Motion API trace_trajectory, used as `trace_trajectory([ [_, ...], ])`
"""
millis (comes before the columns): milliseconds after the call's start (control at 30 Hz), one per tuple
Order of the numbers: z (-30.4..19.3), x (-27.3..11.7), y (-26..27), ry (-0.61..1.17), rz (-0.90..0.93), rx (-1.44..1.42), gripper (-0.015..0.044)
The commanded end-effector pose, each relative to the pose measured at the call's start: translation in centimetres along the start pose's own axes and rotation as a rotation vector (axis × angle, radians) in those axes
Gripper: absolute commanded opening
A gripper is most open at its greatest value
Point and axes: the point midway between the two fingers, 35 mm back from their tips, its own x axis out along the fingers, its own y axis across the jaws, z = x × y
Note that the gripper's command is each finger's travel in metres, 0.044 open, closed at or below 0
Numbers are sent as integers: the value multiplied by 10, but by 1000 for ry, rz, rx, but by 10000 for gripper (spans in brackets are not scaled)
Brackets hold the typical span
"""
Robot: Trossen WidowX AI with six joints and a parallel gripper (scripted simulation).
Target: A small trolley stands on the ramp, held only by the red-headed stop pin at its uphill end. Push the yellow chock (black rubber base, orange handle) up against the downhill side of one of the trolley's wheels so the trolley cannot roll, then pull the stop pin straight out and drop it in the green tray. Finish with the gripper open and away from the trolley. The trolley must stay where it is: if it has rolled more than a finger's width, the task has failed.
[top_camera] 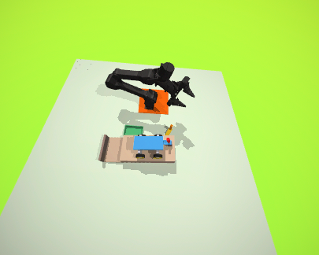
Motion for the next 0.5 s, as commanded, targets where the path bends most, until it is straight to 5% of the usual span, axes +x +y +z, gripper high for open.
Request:
trace_trajectory([
  [0, 0, 0, 0, 0, 3, 7, 374],
  [233, -5, 8, 7, 31, 98, 295, 190],
  [467, -10, 14, 13, 91, 192, 621, 190],
])
